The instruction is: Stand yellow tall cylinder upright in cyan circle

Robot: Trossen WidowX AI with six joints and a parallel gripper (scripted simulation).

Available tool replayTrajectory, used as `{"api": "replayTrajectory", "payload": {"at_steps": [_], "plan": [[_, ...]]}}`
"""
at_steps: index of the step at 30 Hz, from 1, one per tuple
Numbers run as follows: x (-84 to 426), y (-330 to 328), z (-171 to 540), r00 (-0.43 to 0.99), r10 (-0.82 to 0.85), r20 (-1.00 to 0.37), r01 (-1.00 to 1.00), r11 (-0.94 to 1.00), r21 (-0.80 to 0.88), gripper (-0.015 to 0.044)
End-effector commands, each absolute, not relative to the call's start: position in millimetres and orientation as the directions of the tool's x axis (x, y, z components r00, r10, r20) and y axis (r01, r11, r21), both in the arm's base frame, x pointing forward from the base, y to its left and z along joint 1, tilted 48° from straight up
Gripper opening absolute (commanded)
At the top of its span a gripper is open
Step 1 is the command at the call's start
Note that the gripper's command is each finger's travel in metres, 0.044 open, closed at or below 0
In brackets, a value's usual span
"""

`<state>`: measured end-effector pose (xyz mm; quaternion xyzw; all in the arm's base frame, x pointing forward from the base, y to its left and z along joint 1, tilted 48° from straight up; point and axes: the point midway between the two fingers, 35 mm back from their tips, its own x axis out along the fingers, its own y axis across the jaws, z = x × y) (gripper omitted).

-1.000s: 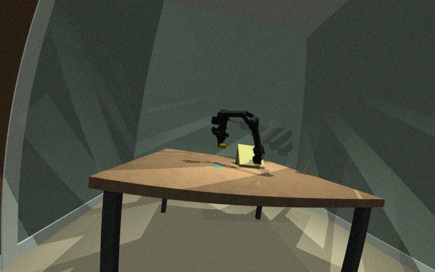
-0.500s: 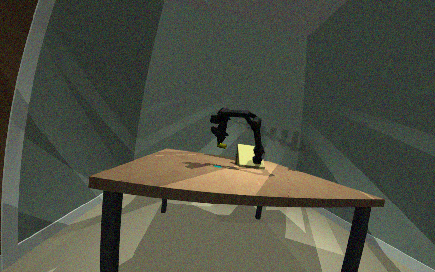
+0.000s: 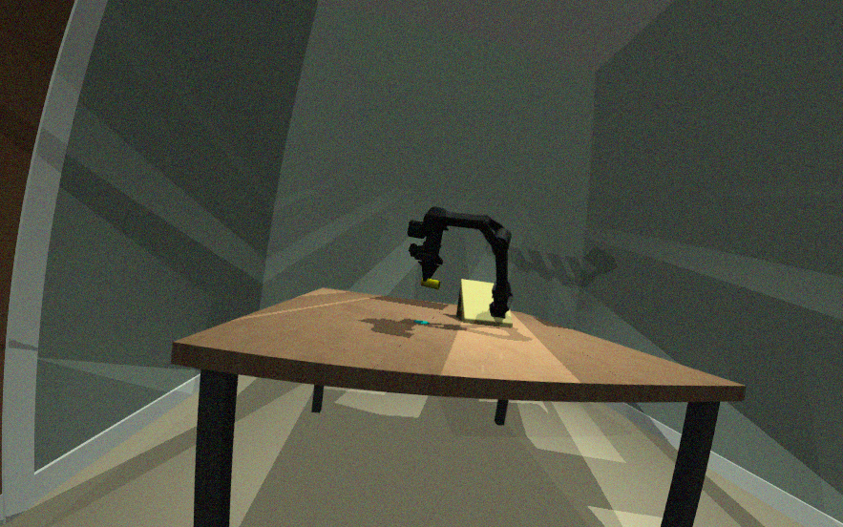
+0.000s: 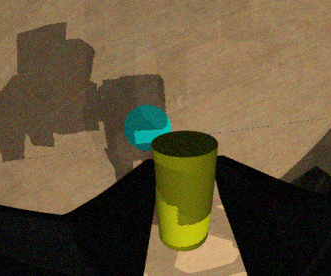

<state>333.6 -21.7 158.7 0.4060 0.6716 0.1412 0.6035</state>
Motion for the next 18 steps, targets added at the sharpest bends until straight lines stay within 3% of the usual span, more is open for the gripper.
{"api": "replayTrajectory", "payload": {"at_steps": [1, 18], "plan": [[333, -12, 168, 0.056, 0.721, -0.690, 0.361, 0.630, 0.688, 0.0105], [329, 5, 178, 0.060, 0.697, -0.715, 0.323, 0.664, 0.675, 0.0105]]}}
